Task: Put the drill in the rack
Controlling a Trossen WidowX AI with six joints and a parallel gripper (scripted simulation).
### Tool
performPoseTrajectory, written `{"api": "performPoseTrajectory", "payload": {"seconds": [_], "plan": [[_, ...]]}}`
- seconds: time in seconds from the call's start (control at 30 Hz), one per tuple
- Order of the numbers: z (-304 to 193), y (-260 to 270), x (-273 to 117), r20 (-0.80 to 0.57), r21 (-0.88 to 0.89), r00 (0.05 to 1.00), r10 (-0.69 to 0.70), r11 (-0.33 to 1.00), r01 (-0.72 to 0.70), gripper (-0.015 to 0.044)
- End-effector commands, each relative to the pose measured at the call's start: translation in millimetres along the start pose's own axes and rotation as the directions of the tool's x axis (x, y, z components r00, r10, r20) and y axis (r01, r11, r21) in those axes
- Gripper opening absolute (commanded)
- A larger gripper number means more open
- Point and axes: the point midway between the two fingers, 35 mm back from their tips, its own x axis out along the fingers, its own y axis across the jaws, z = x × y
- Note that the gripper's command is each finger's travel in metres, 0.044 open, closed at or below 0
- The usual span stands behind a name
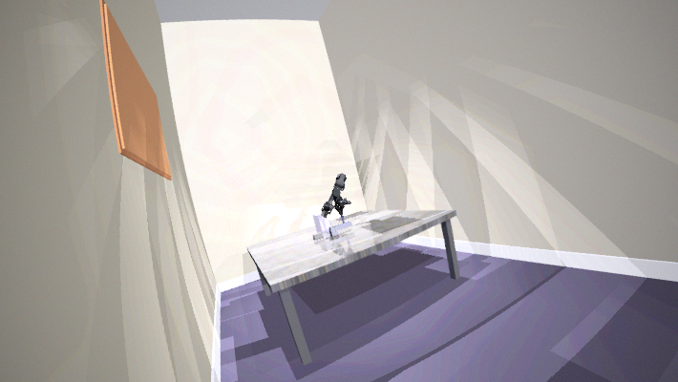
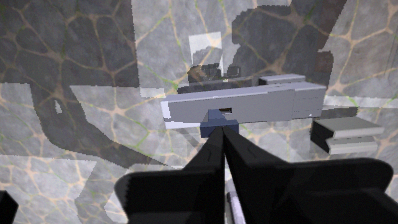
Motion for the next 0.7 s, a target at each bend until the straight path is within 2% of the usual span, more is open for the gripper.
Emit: {"api": "performPoseTrajectory", "payload": {"seconds": [0.0, 0.67], "plan": [[-5.3, 4.0, 12.3, -0.031, -0.005, 0.999, 0.01, 1.0, -0.01, 0.0], [-6.3, 4.8, 18.5, -0.031, -0.005, 0.999, 0.01, 1.0, -0.01, 0.0]]}}
